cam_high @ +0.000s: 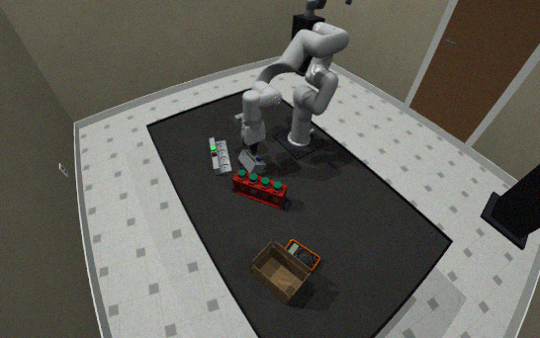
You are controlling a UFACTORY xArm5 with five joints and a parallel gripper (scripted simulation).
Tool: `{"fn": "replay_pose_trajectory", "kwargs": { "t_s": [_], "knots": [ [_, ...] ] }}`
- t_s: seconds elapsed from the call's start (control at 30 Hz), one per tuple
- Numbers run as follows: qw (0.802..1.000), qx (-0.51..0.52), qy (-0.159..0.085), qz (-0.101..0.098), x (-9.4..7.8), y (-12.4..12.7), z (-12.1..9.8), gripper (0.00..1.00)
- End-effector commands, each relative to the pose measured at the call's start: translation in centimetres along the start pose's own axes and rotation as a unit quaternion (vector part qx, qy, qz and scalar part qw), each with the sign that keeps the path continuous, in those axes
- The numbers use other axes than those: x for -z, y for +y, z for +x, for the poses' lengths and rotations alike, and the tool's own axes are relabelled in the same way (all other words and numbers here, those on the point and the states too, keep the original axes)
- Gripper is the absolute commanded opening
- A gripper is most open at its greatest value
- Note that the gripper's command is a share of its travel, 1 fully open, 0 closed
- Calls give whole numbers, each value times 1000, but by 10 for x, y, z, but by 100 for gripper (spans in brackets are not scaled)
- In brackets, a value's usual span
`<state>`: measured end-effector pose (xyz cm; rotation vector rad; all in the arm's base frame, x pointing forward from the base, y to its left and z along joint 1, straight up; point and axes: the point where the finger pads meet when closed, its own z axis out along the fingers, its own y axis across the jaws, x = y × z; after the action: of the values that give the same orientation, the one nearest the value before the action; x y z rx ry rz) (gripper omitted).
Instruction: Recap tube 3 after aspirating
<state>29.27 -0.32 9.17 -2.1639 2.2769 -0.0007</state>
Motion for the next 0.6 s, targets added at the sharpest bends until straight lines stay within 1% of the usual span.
{"fn": "replay_pose_trajectory", "kwargs": {
  "t_s": [0.0, 0.57],
  "knots": [
    [1000, 0, 0, 2, 1, -1, 0, 0],
    [1000, 0, 0, 2, -3, -1, 0, 0]
  ]
}}
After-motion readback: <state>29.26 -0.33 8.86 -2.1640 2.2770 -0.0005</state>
